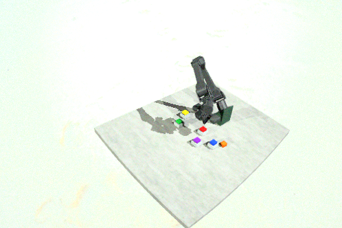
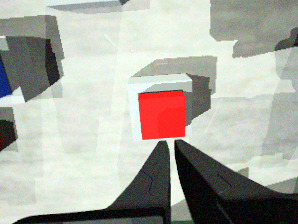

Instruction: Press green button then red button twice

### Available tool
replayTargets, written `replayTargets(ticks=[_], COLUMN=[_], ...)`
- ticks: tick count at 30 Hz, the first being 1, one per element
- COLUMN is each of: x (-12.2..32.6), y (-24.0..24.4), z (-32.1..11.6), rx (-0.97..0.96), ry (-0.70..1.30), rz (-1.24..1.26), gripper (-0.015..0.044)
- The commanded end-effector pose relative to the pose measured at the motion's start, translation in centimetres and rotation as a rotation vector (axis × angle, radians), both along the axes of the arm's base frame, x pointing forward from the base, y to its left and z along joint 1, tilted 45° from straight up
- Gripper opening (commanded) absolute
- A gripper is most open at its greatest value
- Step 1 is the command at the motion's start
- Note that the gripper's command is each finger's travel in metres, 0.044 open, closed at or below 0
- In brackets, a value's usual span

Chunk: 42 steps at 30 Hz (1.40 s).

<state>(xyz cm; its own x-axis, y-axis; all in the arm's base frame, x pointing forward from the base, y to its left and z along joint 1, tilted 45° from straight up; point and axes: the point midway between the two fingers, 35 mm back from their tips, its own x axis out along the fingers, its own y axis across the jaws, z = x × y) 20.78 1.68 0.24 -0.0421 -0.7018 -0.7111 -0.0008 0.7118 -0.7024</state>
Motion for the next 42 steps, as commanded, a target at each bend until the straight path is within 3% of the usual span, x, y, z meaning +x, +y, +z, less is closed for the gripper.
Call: replayTargets(ticks=[1, 42], x=[0.0, -0.1], y=[-0.8, -3.2], z=[-0.9, -3.3], rx=[-0.001, -0.003], ry=[-0.006, -0.006], rz=[0.012, 0.012], gripper=[0.002, 0.002])
